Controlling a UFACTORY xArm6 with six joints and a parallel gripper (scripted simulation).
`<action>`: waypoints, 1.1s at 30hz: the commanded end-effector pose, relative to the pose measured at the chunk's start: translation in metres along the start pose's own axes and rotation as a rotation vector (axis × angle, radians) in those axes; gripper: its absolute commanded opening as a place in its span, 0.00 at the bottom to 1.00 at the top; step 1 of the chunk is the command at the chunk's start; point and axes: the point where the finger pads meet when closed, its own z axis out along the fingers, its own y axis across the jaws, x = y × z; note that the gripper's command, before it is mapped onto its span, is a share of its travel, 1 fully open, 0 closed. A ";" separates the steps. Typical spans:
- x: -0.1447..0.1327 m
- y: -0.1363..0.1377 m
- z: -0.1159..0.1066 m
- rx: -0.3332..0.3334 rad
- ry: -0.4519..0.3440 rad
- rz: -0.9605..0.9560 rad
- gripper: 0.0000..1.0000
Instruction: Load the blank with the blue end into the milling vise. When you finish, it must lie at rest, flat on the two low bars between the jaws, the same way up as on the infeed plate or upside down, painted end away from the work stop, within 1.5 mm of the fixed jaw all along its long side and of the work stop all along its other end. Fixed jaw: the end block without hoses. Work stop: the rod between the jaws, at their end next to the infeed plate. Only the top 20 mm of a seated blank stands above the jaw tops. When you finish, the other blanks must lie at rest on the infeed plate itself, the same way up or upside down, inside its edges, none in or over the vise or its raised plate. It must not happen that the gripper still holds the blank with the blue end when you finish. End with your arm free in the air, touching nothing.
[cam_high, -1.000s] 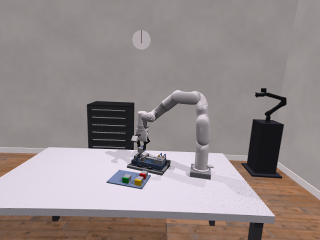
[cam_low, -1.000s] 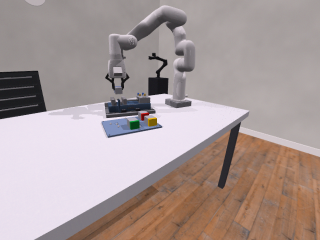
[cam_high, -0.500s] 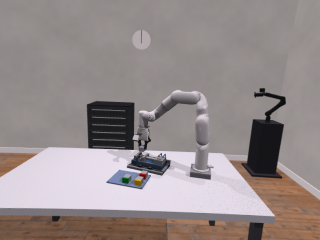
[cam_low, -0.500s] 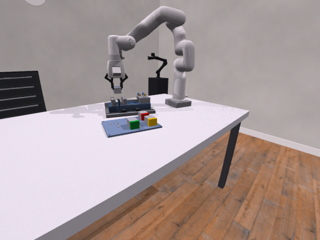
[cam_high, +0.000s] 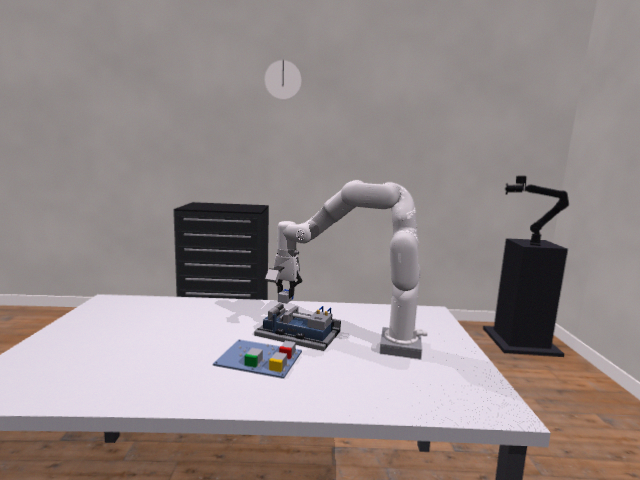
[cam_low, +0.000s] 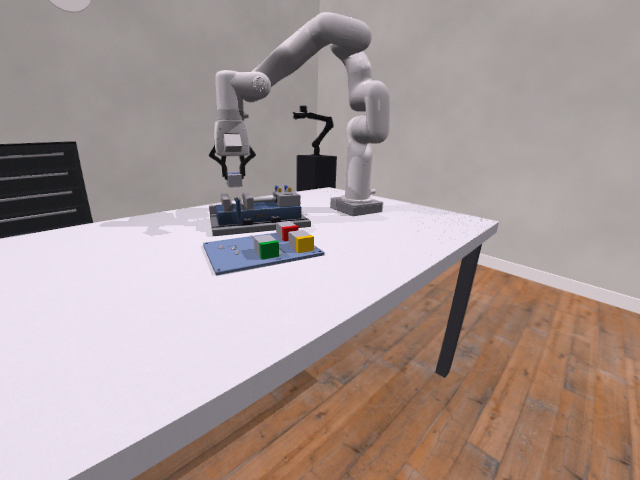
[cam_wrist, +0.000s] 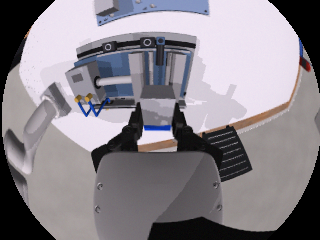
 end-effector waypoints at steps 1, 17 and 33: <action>0.004 0.001 -0.002 -0.005 0.000 0.000 0.00; 0.009 0.000 -0.002 -0.005 0.000 0.000 0.00; 0.012 0.000 -0.002 -0.005 0.000 0.000 0.00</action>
